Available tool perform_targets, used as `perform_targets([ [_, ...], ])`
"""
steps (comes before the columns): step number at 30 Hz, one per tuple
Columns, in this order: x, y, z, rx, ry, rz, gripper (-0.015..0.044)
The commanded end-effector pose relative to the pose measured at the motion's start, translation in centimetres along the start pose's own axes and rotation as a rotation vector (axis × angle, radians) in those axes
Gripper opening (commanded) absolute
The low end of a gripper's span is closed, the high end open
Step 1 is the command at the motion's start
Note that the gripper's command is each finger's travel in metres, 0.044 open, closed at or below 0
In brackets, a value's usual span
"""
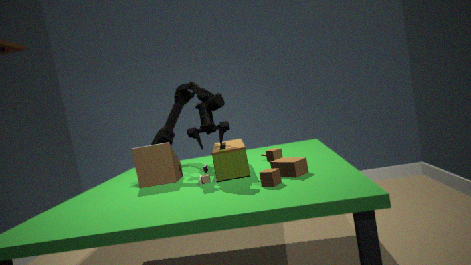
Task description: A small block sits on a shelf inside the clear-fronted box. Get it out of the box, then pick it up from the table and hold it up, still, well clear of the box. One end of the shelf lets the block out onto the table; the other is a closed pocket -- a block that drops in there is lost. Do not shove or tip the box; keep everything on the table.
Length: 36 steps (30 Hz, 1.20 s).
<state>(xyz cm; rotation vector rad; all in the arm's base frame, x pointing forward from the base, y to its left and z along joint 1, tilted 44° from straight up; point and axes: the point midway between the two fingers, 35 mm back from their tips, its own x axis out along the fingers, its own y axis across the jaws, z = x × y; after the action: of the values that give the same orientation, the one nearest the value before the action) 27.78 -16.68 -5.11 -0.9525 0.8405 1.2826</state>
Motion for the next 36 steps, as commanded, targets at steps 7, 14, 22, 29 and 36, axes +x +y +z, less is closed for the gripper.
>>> perform_targets([
  [7,-0.9,0.4,-0.7,0.371,-0.02,-0.043,0.0285],
  [14,-0.7,1.2,-1.5,1.129,-0.12,-0.033,0.0285],
  [22,-0.5,2.0,-2.3,1.938,-0.24,0.051,0.0285],
  [29,-0.4,2.5,-2.7,2.363,-0.305,0.136,0.0285],
  [36,-0.4,2.9,-3.1,2.783,-0.361,0.258,0.0285],
])
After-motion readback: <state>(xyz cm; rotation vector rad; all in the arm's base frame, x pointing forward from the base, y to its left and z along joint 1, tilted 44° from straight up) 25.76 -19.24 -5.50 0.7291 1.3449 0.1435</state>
